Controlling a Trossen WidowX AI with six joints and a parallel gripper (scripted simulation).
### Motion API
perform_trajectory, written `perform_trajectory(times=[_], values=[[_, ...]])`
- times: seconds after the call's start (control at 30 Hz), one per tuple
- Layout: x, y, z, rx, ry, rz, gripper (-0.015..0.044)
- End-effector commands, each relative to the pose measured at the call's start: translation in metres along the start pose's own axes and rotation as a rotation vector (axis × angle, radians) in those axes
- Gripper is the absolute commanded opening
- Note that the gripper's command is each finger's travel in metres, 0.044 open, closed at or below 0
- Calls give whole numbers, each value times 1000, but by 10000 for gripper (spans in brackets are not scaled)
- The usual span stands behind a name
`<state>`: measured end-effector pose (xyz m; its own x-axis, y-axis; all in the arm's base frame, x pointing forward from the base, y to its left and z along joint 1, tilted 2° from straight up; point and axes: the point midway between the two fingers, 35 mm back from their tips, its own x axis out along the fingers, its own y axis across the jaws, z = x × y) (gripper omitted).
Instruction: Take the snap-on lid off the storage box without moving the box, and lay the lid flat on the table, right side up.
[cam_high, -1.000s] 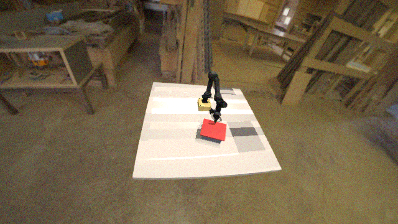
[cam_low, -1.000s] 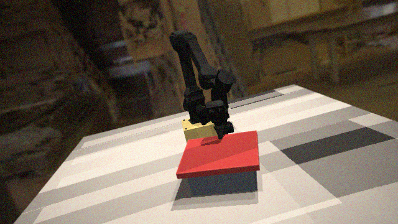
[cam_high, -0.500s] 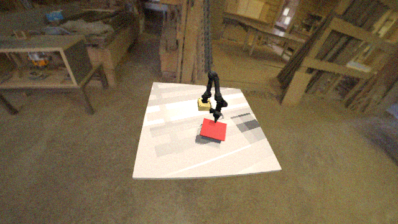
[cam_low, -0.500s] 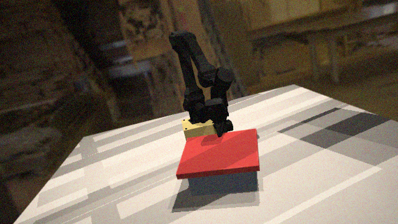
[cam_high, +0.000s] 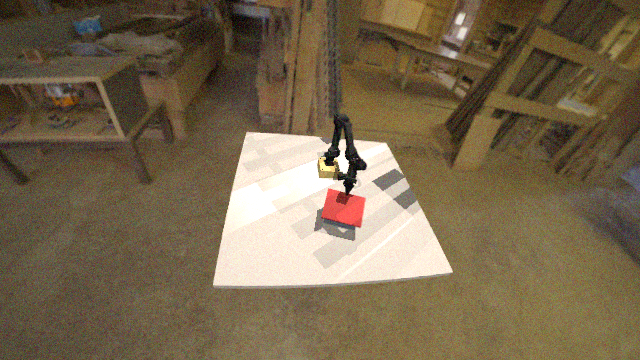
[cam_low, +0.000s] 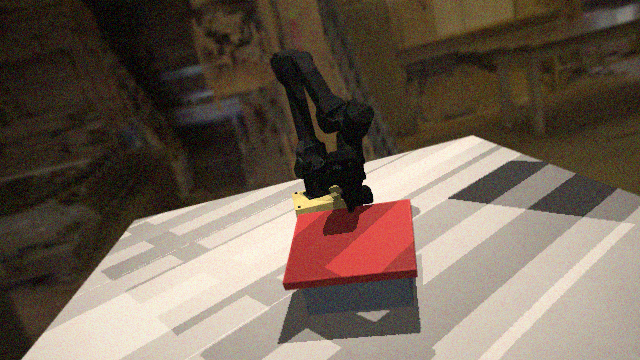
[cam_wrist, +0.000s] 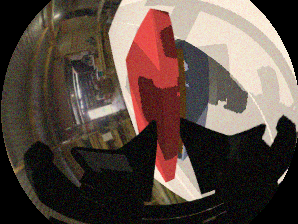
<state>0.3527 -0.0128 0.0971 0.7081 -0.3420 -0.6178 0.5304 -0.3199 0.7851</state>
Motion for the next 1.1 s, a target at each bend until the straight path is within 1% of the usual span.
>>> perform_trajectory(times=[0.0,1.07], values=[[-3,6,-1,-2,8,4,0],[-9,57,-1,-2,8,6,0]])
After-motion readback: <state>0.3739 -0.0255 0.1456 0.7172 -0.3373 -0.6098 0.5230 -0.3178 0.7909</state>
